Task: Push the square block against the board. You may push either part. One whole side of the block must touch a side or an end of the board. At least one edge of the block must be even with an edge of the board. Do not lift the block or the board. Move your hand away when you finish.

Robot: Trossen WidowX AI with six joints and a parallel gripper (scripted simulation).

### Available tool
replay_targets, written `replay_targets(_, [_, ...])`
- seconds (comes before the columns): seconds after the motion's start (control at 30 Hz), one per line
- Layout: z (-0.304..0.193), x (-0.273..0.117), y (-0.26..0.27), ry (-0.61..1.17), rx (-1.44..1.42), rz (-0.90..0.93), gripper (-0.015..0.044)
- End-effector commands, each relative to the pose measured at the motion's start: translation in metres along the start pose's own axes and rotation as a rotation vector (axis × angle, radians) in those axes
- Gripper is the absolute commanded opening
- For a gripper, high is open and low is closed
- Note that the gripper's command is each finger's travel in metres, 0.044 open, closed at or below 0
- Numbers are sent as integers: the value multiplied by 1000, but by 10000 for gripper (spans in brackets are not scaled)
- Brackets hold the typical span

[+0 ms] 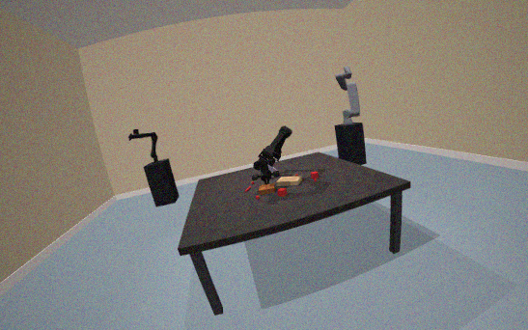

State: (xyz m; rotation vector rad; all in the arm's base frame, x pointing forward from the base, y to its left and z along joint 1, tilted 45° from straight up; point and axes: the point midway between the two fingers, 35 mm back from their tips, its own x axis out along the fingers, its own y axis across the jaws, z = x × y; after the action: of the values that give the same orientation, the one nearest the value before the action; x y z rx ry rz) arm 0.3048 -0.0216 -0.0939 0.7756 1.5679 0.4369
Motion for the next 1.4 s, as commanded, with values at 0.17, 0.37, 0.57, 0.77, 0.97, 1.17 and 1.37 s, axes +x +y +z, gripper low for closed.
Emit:
replay_targets(0.17, [-12, 0, 0, -2, 2, 2, 0])
replay_targets(0.37, [-21, 0, 0, -1, 3, 2, 0])
replay_targets(0.57, [-31, 0, 0, -1, 3, 2, 0])
replay_targets(0.77, [-41, 0, 0, 0, 3, 2, 0])
replay_targets(0.97, [-39, -27, -1, 1, 5, 1, 0])
replay_targets(1.17, [-41, -55, 0, -1, 4, 0, 0])
replay_targets(1.37, [-17, -60, -5, -1, 4, -2, 0])
